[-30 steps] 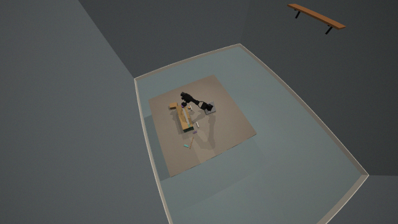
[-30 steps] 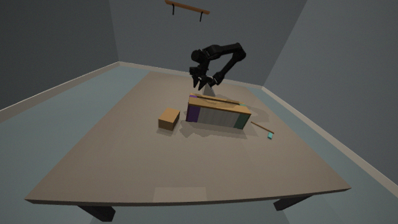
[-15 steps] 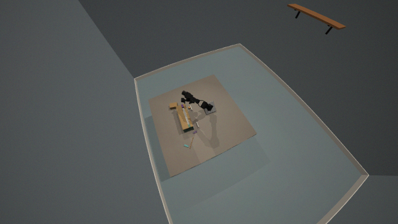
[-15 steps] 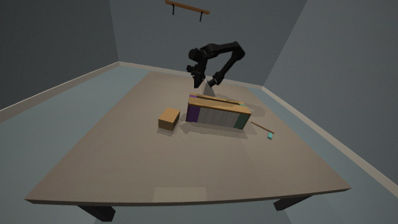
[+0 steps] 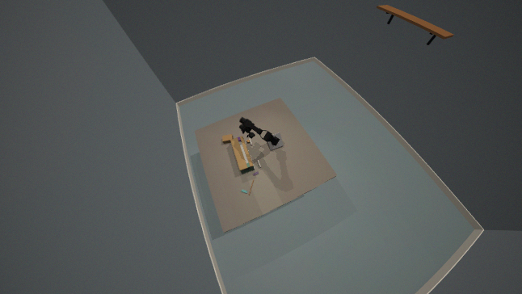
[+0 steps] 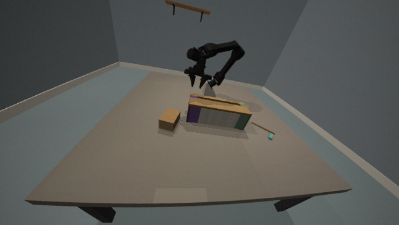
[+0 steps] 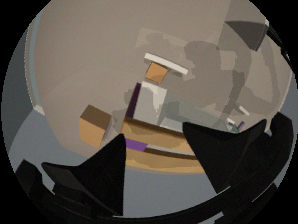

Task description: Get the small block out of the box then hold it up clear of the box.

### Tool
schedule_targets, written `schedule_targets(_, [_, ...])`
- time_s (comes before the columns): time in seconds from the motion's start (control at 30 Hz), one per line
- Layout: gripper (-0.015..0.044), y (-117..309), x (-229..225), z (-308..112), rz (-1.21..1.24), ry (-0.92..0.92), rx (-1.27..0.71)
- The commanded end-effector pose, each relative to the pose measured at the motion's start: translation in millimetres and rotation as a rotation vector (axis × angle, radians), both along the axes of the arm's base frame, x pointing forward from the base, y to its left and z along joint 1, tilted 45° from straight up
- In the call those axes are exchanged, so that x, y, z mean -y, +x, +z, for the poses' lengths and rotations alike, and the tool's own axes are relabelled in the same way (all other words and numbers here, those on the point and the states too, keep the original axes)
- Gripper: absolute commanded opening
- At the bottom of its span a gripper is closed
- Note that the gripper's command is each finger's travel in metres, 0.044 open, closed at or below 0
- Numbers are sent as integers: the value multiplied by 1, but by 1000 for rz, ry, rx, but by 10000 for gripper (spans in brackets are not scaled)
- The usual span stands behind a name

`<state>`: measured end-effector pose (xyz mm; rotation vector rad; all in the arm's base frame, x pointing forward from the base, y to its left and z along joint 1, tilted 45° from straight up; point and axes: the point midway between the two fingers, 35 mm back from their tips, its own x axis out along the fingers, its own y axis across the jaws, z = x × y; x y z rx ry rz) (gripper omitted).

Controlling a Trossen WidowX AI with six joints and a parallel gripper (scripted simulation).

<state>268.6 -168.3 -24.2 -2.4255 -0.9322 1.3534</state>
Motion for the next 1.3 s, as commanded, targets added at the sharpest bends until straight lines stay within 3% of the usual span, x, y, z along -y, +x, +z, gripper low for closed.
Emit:
schedule_targets(0.0, [285,-3,4,-1,-358,220,-262])
schedule_targets(0.43, [285,-3,4,-1,-358,220,-262])
schedule_targets(0.7, [285,-1,-60,-68,-357,223,-261])
schedule_targets(1.27, [285,0,-71,-80,-356,222,-261])
